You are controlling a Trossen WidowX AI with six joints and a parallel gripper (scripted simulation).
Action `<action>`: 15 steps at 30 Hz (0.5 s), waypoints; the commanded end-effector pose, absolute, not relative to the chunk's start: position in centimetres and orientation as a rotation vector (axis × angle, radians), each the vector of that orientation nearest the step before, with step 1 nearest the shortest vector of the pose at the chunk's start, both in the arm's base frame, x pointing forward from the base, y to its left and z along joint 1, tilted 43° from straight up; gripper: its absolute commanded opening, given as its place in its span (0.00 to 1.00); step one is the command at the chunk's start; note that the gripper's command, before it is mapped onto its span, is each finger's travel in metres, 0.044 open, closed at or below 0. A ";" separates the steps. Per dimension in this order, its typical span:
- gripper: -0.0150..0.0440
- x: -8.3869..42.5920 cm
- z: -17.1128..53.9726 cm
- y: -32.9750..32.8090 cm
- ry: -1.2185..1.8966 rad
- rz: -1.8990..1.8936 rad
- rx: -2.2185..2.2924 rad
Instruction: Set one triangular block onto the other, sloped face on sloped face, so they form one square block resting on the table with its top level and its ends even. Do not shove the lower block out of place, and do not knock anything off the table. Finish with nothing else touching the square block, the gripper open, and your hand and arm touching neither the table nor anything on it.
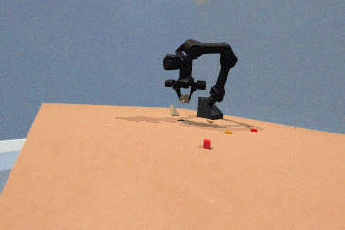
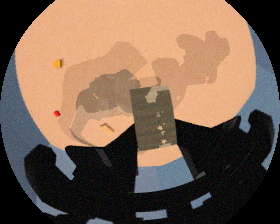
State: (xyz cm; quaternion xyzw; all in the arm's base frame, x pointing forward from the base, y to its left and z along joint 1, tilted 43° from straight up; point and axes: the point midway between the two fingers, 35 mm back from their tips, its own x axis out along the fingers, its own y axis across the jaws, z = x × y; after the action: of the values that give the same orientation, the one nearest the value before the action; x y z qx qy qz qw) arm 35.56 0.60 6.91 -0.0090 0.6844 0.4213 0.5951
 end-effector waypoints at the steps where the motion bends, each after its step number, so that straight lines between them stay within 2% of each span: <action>1: 0.25 35.5 7.5 0.2 1.587 0.982 -0.033; 15: 0.25 35.7 6.7 0.2 1.513 0.799 0.112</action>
State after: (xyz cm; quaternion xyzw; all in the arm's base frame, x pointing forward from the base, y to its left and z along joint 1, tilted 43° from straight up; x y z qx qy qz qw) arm 35.74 0.30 6.72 0.0286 0.6740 0.3737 0.6366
